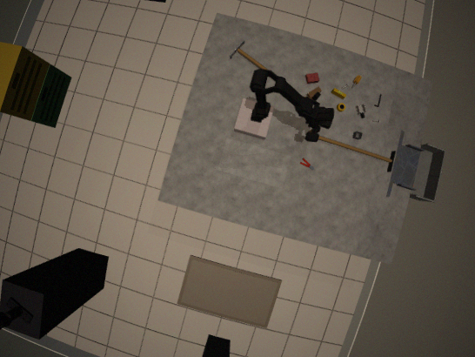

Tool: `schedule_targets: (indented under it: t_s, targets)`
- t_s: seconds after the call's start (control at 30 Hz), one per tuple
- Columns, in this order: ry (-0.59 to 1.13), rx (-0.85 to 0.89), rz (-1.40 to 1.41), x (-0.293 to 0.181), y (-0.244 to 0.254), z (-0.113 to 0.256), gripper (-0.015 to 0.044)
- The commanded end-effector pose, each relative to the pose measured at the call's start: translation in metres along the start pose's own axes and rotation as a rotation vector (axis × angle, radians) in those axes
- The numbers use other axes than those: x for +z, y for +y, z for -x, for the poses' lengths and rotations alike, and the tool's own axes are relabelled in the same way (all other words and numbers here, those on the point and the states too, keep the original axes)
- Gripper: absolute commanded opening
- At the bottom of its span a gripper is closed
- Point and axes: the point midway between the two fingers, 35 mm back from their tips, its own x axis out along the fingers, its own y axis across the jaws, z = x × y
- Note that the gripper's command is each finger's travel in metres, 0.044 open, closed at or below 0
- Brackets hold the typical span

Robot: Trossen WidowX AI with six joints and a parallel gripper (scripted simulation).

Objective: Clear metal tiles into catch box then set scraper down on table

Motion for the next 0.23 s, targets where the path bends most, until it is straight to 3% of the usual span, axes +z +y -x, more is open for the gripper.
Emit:
schedule_targets:
  t_s: [0.0,0.2]
  targets:
    - [-0.008,-0.008,-0.008,0.006,-0.001,0.008,0.044]
    - [-0.008,-0.007,-0.008,0.012,-0.001,0.018,0.044]
